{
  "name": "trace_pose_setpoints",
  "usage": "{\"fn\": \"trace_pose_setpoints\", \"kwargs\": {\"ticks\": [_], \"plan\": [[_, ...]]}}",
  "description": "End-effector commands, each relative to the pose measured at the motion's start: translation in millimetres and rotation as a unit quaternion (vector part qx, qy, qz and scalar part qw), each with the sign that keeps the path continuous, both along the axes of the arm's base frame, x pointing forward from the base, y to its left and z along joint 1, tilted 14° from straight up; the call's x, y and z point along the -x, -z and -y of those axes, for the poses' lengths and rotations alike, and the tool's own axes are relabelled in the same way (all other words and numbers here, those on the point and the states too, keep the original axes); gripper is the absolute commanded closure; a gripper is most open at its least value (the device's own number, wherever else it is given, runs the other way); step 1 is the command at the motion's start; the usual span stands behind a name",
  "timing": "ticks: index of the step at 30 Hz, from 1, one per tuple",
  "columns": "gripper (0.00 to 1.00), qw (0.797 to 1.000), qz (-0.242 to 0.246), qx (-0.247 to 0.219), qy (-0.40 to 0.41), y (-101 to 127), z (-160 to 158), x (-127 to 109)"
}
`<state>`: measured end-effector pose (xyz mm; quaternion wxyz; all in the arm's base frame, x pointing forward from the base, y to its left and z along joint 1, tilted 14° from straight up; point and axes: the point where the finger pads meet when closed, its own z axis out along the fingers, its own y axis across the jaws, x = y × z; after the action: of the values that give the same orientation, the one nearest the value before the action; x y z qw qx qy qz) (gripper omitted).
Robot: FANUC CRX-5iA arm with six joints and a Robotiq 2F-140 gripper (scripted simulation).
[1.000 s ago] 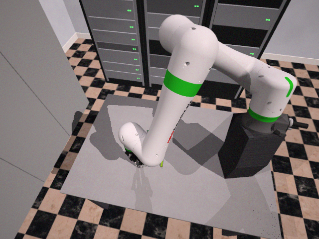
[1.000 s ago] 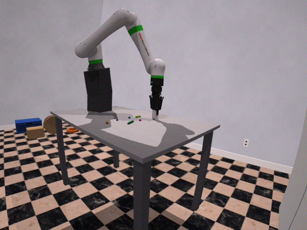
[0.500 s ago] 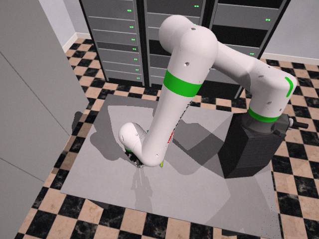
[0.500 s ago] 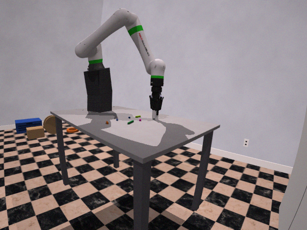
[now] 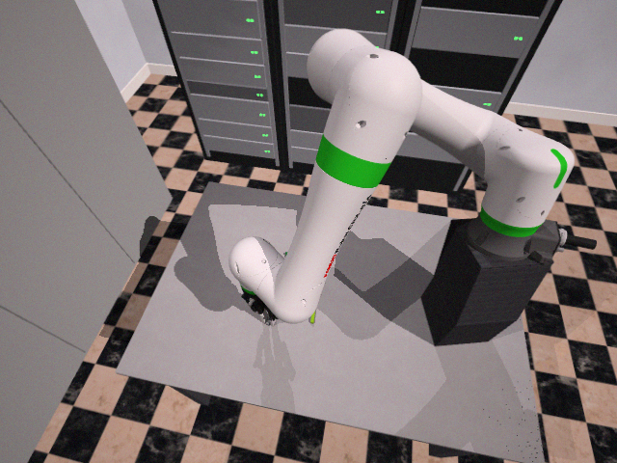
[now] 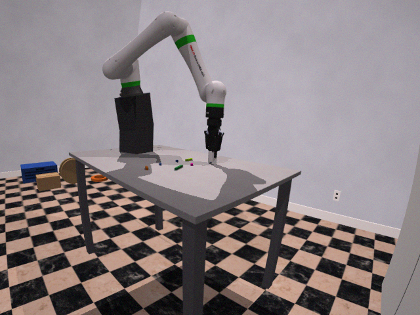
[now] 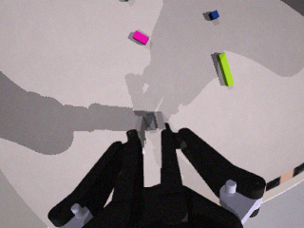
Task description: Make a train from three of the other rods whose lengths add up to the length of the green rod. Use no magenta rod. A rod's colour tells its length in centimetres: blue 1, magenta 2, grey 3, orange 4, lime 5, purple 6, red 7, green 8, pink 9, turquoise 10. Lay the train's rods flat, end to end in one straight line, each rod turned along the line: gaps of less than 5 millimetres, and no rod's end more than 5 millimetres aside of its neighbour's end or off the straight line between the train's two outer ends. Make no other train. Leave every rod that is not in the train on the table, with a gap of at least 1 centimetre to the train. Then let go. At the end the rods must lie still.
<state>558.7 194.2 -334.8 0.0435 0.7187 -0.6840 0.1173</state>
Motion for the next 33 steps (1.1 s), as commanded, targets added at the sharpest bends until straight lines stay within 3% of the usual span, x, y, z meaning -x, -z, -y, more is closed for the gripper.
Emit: {"fn": "trace_pose_setpoints", "kwargs": {"ticks": [1, 9, 10, 33], "plan": [[0.85, 1.000, 0.000, 0.000, 0.000, -0.1, -0.1, -0.2], [0.85, 1.000, 0.000, 0.000, 0.000, -0.1, -0.1, -0.2], [0.97, 1.000, 0.000, 0.000, 0.000, -0.1, -0.1, -0.2], [0.97, 1.000, 0.000, 0.000, 0.000, -0.1, -0.1, -0.2]]}}
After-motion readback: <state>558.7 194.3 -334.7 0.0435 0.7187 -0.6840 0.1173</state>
